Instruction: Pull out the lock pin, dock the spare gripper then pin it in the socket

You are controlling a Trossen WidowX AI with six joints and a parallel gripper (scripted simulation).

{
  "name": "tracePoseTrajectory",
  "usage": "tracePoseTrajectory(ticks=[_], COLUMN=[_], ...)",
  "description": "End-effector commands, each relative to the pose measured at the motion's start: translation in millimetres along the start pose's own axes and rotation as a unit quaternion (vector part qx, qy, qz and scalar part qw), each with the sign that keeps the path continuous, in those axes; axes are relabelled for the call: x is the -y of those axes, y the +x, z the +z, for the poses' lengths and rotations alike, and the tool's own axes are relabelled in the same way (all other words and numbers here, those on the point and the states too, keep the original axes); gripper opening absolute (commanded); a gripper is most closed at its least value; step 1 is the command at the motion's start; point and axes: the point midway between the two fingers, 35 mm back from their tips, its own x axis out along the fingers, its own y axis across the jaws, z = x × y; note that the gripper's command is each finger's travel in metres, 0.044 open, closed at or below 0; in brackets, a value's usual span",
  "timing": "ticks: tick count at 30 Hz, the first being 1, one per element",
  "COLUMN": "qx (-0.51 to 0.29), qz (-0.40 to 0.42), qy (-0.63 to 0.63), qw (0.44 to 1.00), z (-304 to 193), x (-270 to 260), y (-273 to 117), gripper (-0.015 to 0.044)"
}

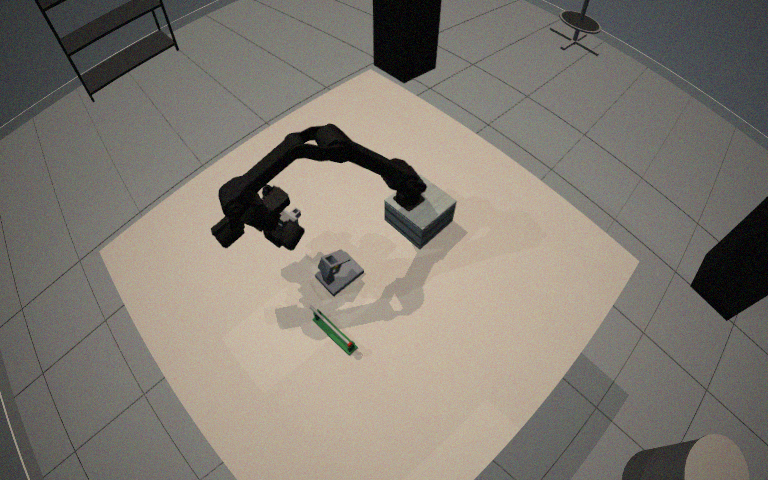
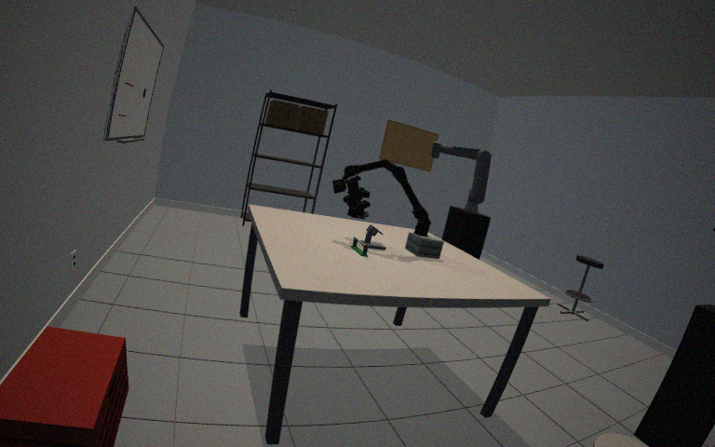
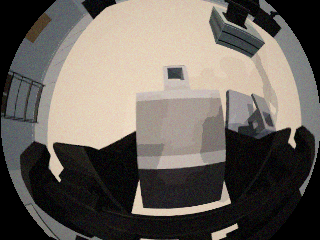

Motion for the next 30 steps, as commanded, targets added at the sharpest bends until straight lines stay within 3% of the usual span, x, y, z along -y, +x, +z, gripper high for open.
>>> tracePoseTrajectory(ticks=[1,16,30], qx=[0.001,-0.030,-0.102], qz=[0.000,-0.072,-0.149], qy=[0.000,-0.115,-0.261], qw=[1.000,0.990,0.948], z=[0,12,27], x=[0,18,42], y=[1,8,13], gripper=[0.0000,0.0000,0.0000])
